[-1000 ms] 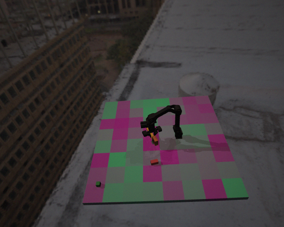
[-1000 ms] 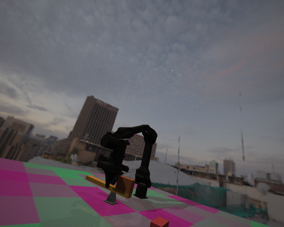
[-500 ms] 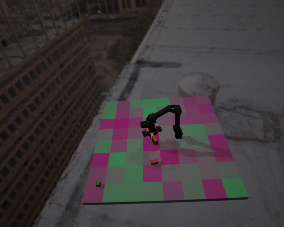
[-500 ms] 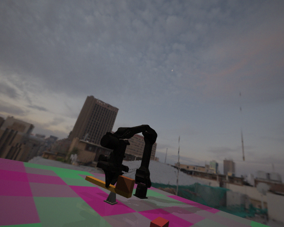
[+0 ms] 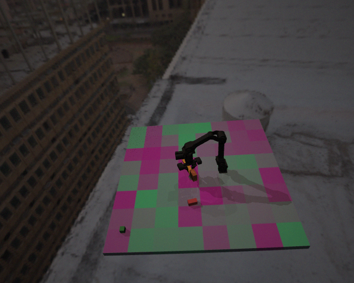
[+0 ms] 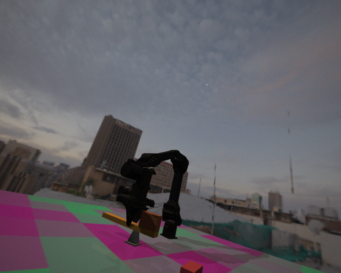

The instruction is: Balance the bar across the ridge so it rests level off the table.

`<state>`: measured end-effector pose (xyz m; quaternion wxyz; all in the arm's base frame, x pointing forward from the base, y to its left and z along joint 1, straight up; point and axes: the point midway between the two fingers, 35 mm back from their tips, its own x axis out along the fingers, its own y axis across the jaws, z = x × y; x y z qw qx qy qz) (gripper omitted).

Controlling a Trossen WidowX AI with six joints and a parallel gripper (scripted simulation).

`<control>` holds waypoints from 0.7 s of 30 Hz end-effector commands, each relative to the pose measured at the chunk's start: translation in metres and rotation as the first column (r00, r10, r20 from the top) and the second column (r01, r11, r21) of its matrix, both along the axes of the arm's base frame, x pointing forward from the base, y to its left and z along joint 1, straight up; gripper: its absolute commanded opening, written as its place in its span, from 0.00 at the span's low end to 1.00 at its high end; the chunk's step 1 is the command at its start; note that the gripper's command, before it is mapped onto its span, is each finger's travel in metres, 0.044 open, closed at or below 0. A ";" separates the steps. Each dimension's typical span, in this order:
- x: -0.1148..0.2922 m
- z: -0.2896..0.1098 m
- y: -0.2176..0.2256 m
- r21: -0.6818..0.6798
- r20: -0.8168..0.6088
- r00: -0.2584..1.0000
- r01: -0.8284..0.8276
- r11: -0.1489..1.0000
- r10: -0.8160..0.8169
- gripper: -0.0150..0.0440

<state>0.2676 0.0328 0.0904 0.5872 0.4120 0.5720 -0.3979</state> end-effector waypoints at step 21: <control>0.000 0.000 0.000 0.000 0.001 1.000 0.001 1.000 -0.001 0.25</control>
